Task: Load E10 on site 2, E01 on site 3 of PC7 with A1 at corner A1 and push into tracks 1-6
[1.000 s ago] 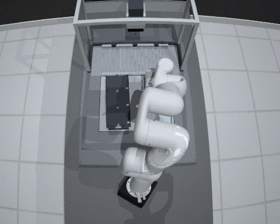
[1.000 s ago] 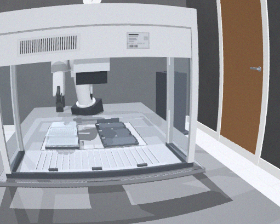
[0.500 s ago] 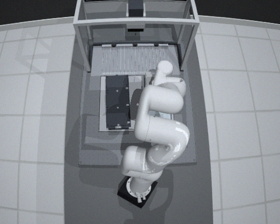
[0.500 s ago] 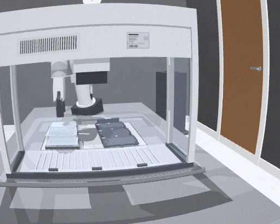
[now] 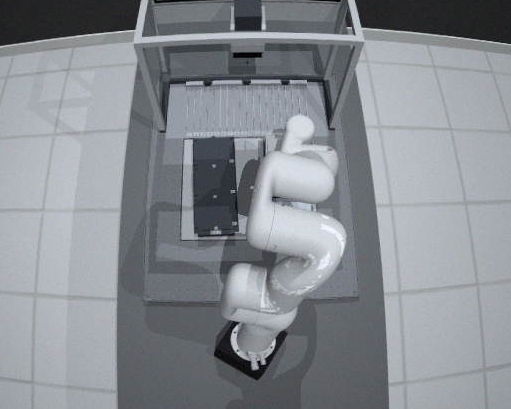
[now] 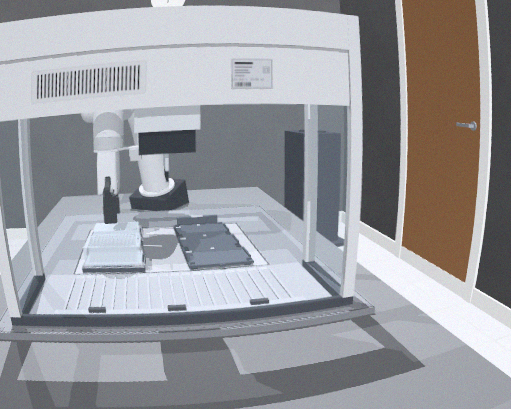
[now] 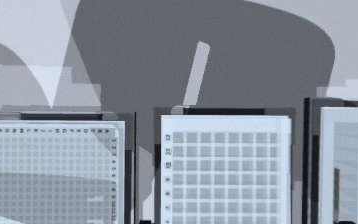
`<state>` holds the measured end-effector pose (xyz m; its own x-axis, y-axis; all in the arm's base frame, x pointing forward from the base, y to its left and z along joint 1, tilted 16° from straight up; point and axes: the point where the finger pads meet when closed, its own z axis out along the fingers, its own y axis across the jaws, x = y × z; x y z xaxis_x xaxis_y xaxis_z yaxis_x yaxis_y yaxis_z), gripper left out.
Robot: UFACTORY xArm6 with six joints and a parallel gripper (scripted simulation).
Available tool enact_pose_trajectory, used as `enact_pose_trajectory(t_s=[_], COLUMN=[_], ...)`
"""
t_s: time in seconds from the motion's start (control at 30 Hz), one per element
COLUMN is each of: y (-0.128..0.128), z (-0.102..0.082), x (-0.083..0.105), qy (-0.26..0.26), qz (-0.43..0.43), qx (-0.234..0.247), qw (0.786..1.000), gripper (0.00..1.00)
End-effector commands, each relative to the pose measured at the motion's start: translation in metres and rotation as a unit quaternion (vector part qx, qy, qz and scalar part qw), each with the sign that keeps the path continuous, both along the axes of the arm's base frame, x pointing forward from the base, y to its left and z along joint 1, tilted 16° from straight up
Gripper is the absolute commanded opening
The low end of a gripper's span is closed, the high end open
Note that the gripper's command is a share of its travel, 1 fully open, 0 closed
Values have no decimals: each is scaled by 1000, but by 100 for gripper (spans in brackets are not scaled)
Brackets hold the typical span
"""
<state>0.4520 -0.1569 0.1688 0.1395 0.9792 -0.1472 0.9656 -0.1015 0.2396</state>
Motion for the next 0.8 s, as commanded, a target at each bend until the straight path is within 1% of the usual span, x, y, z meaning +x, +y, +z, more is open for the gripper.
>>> enact_pose_trajectory(t_s=[0.0, 0.57, 0.77], y=[-2, -7, -7], z=[-9, -33, -33], x=[3, 9, 9], qy=[-2, -2, -2], qz=[0, 0, 0], qx=[-1, -1, -1], qw=[1000, 1000, 1000], gripper=[100, 100, 100])
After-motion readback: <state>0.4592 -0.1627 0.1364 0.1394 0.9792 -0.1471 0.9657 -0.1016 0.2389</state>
